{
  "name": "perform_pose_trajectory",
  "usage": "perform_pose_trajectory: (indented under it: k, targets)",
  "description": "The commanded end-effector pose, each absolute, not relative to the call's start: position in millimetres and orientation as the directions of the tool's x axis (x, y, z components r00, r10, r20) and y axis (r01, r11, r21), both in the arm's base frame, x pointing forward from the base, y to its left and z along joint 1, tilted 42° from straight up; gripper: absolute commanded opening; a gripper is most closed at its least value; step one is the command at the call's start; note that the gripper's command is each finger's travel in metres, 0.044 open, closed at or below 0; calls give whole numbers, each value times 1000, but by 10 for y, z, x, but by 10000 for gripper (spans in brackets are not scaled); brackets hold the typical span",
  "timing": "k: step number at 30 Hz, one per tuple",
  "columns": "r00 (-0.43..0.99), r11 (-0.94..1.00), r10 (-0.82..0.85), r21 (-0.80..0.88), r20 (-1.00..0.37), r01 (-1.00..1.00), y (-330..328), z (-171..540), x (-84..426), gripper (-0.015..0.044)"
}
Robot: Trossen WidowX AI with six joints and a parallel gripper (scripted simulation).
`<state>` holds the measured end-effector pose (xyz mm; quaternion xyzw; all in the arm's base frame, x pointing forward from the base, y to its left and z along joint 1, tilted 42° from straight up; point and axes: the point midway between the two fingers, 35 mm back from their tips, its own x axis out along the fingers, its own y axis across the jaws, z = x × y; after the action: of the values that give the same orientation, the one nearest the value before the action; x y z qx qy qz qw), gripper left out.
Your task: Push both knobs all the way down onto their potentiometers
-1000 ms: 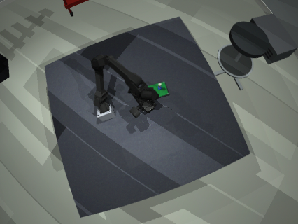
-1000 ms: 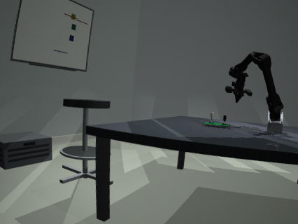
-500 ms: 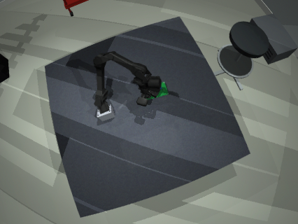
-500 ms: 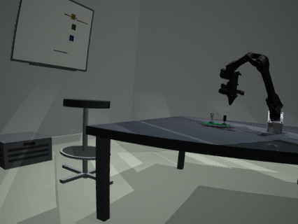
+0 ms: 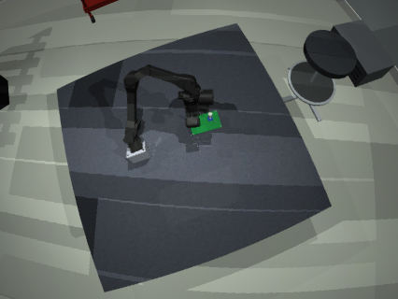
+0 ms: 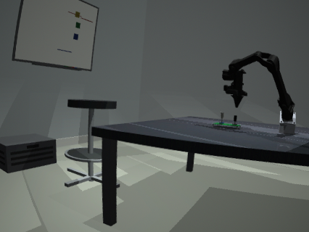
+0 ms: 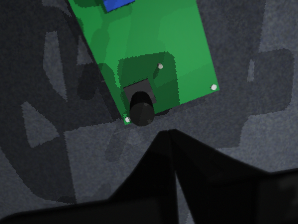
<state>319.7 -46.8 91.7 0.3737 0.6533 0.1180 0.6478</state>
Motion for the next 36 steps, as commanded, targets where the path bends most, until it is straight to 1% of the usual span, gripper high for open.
perform_pose_trajectory:
  k: [1,7,36]
  targets:
    - [107,698,660,659,-744,280,-374,991,3215,0]
    - [107,697,661,660,-743,280,-241,844,3236,0]
    - [107,697,661,661,-742,280,-108,697,3257,0]
